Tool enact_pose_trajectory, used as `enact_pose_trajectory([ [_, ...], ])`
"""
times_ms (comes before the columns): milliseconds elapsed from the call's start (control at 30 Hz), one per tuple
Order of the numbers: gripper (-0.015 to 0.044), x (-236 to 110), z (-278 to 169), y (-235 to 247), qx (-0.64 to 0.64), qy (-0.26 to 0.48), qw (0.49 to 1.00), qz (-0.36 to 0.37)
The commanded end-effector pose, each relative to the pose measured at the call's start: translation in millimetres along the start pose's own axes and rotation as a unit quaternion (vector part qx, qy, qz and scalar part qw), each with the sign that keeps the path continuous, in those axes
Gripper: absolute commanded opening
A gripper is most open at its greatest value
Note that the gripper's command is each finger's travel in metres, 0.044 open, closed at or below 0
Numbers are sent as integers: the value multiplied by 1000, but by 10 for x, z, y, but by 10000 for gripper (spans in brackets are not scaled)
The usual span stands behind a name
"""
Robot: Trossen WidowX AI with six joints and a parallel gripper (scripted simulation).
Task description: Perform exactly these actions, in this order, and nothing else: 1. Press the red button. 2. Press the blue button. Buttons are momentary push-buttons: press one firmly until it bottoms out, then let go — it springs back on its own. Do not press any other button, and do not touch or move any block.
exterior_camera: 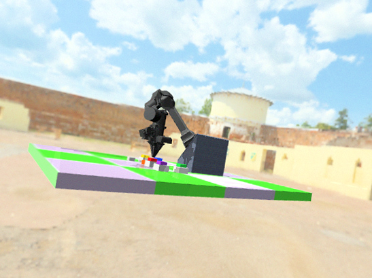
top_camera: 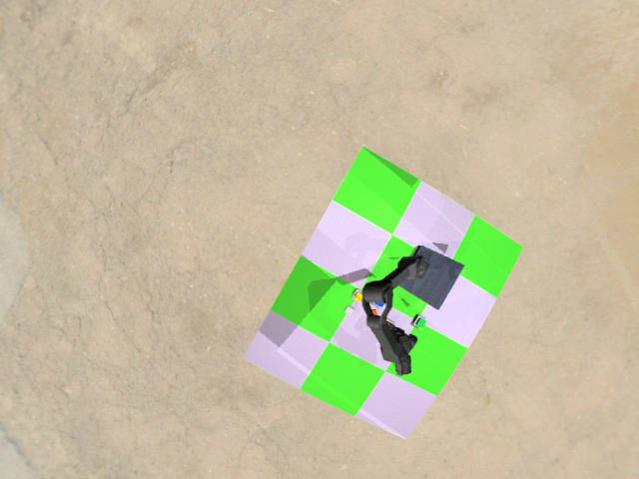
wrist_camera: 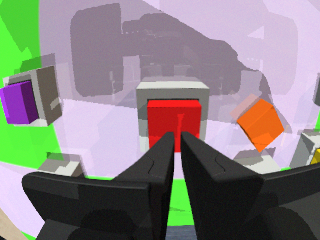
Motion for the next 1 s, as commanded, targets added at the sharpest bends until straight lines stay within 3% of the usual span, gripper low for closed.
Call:
enact_pose_trajectory([
  [0, 20, -201, 9, 10, 3, -4, 1000, 5],
  [133, 20, -226, 11, 12, 3, -4, 1000, 5],
  [333, 20, -819, 3, 7, 3, -3, 1000, 6],
  [533, 20, -829, -22, -65, 3, -3, 1000, 6],
  [800, 20, -826, -435, -897, 1, -2, 1000, 4],
  [967, 20, -801, -525, -1027, 1, -1, 1000, 3],
])
Point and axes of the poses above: the point midway between the two fingers, 35 mm back from their tips, its own x axis out along the fingers, its own y axis across the jaws, z = x × y, the point moved 4 cm from there along -x, back along the fingers, and after that the axes turned 14 degrees about x, right-handed, at the moved point
